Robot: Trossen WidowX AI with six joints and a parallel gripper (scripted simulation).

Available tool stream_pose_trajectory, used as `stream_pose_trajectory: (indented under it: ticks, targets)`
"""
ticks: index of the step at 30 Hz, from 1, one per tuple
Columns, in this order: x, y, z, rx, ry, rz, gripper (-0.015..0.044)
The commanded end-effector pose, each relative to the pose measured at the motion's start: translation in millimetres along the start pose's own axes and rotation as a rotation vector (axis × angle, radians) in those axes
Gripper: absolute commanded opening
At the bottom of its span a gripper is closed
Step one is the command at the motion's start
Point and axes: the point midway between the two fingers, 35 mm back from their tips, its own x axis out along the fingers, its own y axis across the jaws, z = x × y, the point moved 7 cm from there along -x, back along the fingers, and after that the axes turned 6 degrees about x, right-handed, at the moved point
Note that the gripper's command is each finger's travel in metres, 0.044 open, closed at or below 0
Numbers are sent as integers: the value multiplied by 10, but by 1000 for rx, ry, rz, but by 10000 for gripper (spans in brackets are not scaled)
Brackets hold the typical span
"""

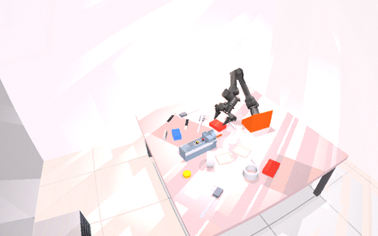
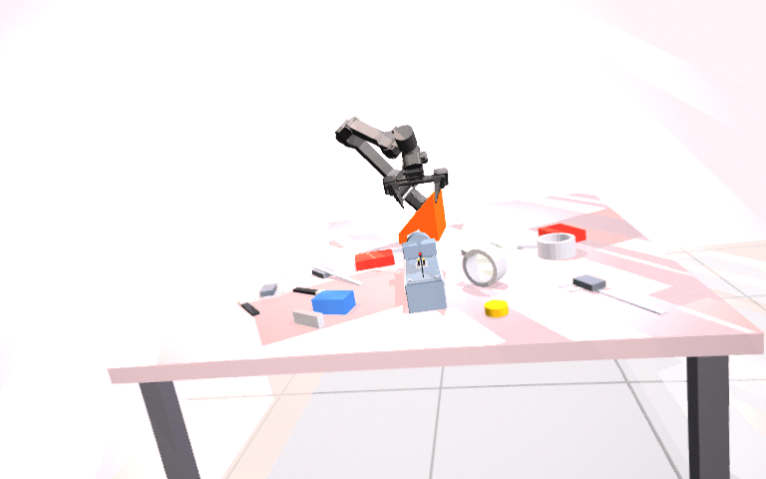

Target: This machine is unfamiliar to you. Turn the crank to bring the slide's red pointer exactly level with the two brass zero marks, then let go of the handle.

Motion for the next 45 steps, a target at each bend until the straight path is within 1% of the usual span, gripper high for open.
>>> stream_pose_trajectory:
  ticks: [1, 15, 27, 30, 37, 45]
  targets:
    - [3, -28, 80, 12, 8, -15, 440]
    - [431, -42, 641, 76, 41, -81, 440]
    - [832, -73, 994, 127, 67, -136, 440]
    - [885, -76, 960, 127, 68, -137, 440]
    - [1273, -120, 571, 126, 67, -139, 440]
    - [1282, -122, 559, 126, 67, -139, 440]
